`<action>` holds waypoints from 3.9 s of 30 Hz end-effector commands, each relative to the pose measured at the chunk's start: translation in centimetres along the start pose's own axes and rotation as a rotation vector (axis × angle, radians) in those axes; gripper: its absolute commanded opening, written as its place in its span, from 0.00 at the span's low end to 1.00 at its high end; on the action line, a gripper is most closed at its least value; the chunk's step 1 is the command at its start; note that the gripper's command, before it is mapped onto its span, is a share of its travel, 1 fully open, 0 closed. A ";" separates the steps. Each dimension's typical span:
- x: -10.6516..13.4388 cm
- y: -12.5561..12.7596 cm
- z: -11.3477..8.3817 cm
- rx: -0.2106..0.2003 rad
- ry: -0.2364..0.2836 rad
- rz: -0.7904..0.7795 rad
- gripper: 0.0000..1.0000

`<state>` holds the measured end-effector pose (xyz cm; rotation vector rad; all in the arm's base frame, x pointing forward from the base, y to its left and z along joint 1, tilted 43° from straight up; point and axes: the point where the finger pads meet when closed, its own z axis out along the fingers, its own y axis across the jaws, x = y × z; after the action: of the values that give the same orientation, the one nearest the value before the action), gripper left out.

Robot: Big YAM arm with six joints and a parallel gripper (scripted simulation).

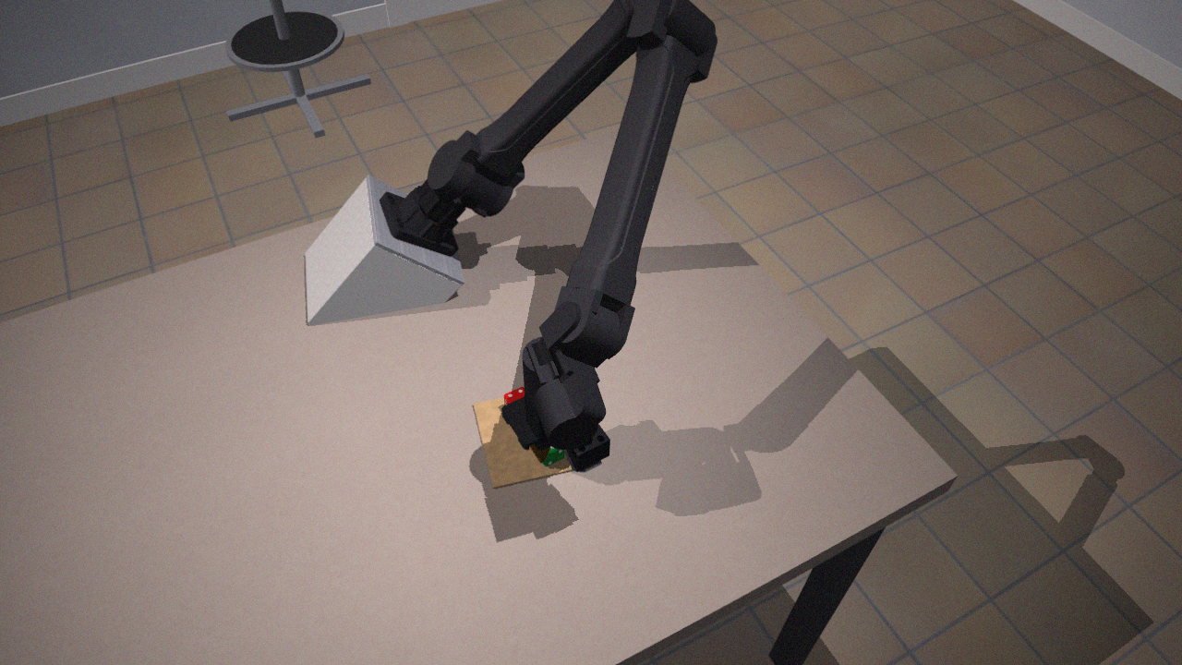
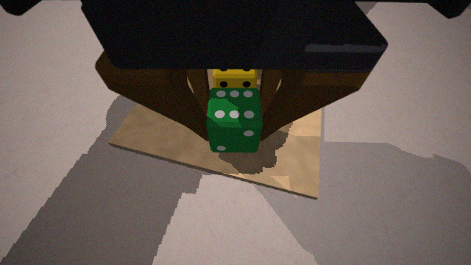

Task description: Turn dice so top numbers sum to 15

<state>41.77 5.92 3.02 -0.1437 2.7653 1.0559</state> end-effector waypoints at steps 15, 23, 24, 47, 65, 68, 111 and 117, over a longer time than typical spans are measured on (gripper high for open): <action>-1.1 -0.2 -0.1 0.001 -0.013 0.005 0.26; -1.3 -0.3 -0.3 0.002 -0.017 0.005 0.26; -1.4 -0.3 -0.3 0.003 -0.018 0.004 0.26; -1.4 -0.4 -0.4 0.003 -0.018 0.008 0.26; -1.6 -0.6 -0.6 0.004 -0.024 0.011 0.26; -1.6 -0.6 -0.6 0.005 -0.025 0.012 0.26; -0.9 0.0 0.6 -0.001 -0.005 0.000 0.26; -0.8 0.0 0.6 -0.001 -0.003 0.001 0.26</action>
<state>41.95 5.90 2.83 -0.1373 2.7638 1.0550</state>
